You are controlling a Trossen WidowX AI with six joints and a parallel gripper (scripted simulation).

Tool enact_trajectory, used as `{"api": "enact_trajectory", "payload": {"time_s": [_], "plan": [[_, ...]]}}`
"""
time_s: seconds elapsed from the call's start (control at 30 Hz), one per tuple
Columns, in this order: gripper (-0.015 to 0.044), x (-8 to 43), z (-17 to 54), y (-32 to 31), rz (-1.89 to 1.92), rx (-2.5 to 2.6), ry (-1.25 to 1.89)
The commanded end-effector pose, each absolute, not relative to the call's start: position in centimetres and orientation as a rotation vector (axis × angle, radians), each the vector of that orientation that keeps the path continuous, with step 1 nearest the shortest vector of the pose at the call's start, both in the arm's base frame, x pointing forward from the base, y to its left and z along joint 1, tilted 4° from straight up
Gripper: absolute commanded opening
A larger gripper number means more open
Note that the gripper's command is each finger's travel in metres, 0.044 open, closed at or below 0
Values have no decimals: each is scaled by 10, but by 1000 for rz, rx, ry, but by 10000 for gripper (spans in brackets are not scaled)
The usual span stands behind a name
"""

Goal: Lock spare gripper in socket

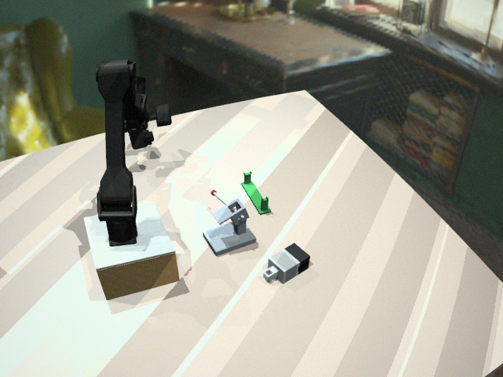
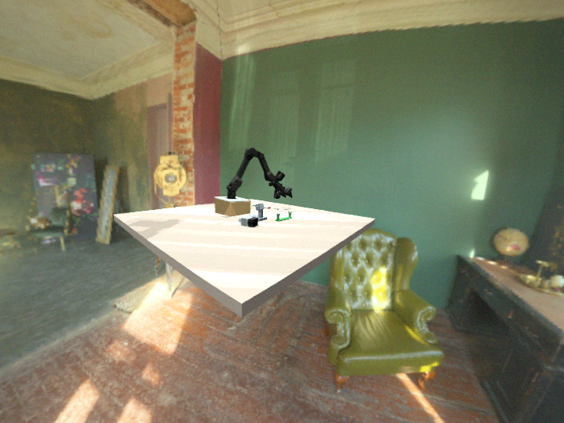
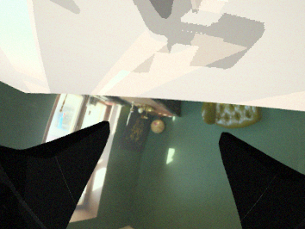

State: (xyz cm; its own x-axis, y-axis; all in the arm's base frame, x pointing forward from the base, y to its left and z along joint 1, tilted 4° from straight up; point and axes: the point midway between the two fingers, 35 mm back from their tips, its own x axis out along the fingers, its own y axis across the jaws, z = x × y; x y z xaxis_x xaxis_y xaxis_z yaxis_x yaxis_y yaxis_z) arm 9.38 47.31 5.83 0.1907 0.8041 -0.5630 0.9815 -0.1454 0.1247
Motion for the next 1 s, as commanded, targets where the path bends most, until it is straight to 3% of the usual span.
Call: {"api": "enact_trajectory", "payload": {"time_s": [0.0,0.1,0.53,0.97], "plan": [[374,95,58,472,-497,1998,1661],[300,117,58,462,-356,1840,1586],[300,216,65,379,169,804,1276],[300,254,75,312,414,122,1183]]}}
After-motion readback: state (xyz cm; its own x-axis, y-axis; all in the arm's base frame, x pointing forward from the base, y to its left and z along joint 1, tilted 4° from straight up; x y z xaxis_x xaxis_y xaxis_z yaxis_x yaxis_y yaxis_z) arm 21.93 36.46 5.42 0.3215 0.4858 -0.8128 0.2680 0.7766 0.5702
